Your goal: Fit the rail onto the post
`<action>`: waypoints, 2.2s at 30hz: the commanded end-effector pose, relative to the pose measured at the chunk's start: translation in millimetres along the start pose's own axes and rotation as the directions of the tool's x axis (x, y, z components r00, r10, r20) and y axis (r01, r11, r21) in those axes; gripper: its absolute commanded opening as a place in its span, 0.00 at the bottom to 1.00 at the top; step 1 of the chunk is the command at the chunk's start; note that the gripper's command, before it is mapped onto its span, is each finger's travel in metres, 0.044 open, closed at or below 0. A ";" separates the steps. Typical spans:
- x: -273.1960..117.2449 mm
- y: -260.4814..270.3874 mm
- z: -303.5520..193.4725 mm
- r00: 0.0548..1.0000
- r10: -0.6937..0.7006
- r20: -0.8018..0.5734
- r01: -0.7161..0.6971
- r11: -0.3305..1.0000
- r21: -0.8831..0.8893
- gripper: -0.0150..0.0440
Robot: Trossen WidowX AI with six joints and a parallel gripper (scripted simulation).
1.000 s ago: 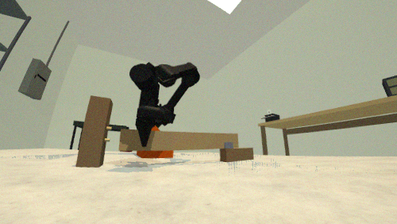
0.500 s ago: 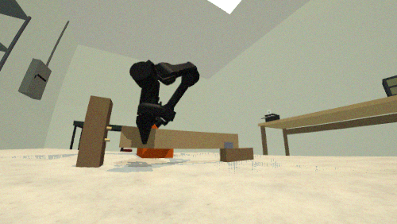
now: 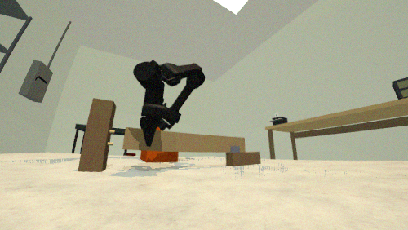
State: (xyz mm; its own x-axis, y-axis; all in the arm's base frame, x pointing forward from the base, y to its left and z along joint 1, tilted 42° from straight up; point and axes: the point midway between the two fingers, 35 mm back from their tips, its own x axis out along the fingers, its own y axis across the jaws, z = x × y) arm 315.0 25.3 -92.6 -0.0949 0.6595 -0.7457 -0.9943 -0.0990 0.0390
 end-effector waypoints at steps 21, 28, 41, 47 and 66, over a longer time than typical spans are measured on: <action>-0.6 0.8 -1.3 1.000 -0.007 0.001 0.007 1.000 0.001 0.25; 0.0 1.0 -1.3 1.000 -0.007 0.001 0.007 1.000 0.001 0.25; 0.6 1.2 -3.4 1.000 -0.007 0.001 0.007 1.000 0.001 0.25; 0.1 1.1 -5.0 1.000 -0.008 0.001 0.008 1.000 0.001 0.25; -2.3 0.1 -10.3 1.000 -0.008 0.000 0.008 1.000 0.001 0.25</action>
State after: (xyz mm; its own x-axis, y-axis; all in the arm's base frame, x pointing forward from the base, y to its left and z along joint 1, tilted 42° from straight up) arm 313.5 20.3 -98.1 -0.0964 0.6616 -0.7436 -0.9943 -0.0977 0.0420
